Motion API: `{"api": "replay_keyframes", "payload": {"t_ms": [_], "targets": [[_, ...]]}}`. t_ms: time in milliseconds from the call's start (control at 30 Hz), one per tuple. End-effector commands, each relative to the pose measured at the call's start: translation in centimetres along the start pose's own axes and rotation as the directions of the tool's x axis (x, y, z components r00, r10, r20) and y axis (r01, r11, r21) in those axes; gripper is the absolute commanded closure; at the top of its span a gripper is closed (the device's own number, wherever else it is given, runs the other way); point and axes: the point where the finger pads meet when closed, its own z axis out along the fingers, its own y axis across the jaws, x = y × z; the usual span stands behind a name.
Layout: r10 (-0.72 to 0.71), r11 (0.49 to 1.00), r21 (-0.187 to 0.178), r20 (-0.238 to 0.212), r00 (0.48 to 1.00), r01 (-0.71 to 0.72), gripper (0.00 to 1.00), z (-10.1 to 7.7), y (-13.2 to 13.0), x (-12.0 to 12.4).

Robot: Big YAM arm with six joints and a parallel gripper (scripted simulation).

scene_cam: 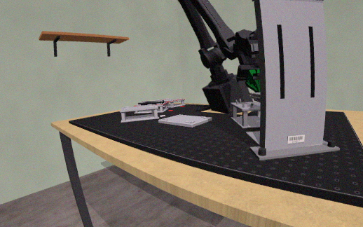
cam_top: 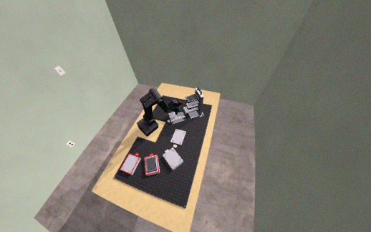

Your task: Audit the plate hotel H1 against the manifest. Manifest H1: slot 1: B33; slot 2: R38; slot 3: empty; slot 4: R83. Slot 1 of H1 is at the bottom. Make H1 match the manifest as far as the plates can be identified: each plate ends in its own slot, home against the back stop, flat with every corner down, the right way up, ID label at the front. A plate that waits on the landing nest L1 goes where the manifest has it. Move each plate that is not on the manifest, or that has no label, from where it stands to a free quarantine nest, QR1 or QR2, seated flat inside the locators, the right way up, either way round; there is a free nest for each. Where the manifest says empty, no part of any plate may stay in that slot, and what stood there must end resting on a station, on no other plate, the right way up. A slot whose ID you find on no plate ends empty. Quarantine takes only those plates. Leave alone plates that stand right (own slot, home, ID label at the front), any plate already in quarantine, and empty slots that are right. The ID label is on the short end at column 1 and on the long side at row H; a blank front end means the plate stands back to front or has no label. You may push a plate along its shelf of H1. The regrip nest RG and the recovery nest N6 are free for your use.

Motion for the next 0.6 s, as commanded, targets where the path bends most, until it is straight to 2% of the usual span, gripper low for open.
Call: {"api": "replay_keyframes", "payload": {"t_ms": [0, 200, 233, 333, 567], "targets": [[-0.008, 1.0, 0.006, -0.006, 1.0, 0.008, 1.0, 1.0, 0.0, -0.5], [-0.009, 1.0, 0.006, -0.008, 1.0, 0.009, 1.0, 1.1, -0.1, -0.6], [-0.017, 1.0, 0.001, -0.022, 1.0, 0.017, 1.0, 0.8, 0.0, 0.2], [-0.006, 1.0, 0.006, -0.003, 1.0, 0.006, 1.0, 1.4, 0.0, -1.1], [-0.007, 1.0, 0.006, -0.005, 1.0, 0.007, 1.0, 1.7, -0.1, -1.3]]}}
